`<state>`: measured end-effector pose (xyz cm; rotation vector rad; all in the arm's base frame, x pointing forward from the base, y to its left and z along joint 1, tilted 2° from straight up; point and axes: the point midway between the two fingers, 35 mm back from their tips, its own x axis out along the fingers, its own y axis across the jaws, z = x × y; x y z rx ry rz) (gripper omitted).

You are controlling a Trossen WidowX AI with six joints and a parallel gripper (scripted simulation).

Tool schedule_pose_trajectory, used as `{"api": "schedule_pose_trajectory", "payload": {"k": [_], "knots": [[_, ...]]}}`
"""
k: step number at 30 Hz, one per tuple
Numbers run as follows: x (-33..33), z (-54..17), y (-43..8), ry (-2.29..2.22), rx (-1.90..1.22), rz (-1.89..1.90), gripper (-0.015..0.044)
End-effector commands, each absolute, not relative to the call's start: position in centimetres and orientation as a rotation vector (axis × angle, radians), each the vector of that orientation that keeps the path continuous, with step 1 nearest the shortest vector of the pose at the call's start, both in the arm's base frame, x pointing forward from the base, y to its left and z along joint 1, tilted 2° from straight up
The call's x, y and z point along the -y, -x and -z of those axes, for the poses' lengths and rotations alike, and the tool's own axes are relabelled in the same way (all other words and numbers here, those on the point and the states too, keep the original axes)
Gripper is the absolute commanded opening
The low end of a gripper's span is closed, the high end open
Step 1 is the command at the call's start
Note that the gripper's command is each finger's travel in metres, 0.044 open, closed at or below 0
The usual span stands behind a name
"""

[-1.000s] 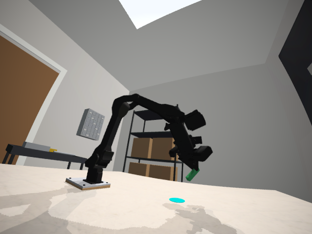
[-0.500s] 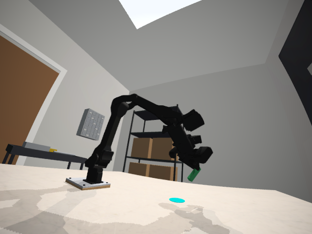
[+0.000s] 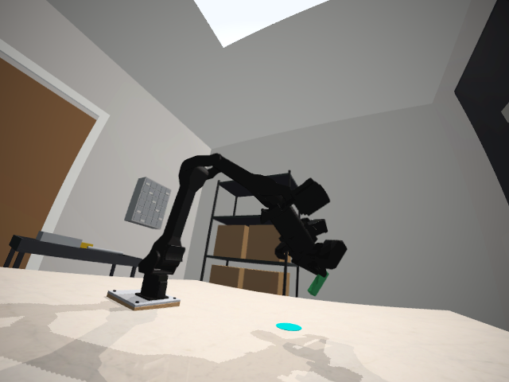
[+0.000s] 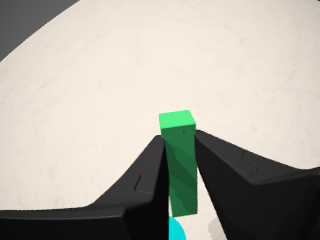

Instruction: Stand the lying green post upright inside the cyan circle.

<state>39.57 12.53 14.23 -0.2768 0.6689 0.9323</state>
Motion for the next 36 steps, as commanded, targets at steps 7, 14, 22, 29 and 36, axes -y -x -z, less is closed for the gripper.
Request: {"api": "schedule_pose_trajectory", "payload": {"k": [7,14,22,29,36], "knots": [[-12.3,-14.3,-39.4,0.236,-0.613,-0.947,0.0023],[-12.1,-14.4,-39.3,0.216,-0.572,-0.957,0.0023],[-11.8,-14.6,-39.1,0.195,-0.526,-0.969,0.0023],[-11.6,-14.7,-38.9,0.179,-0.485,-0.980,0.0023],[-11.3,-14.8,-38.6,0.164,-0.445,-0.991,0.0023]]}}
